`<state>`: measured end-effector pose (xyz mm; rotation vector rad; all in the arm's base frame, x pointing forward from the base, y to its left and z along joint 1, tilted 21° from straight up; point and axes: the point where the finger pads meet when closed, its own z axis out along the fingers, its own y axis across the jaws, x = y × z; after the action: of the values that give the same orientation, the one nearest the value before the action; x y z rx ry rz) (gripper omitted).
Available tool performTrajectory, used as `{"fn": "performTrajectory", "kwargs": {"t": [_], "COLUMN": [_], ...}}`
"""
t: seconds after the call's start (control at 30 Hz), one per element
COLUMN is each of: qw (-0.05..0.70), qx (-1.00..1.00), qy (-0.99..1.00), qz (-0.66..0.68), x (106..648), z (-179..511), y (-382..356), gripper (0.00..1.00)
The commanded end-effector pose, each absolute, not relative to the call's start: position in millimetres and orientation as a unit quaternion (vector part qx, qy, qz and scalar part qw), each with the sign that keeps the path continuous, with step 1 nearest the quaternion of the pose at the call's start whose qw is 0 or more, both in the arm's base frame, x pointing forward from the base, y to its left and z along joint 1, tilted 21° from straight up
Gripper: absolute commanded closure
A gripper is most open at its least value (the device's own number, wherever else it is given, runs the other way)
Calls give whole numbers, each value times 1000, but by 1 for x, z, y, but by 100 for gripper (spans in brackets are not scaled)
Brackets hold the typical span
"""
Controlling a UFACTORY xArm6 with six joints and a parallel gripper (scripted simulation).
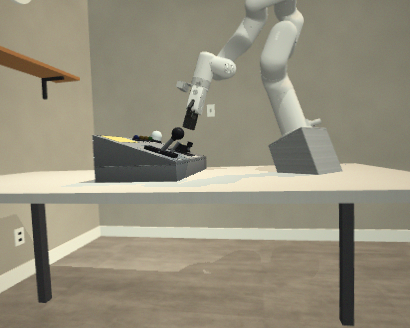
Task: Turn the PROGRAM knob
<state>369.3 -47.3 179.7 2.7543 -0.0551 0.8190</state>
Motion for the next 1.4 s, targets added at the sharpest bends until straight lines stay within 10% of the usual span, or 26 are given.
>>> {"fn": "performTrajectory", "kwargs": {"t": [0.0,1.37], "qw": [137,137], "qx": [948,948], "qy": [-20,-20], "qz": [287,287], "x": [383,418], "z": [167,116], "y": [-53,-70], "gripper": [24,24]}}
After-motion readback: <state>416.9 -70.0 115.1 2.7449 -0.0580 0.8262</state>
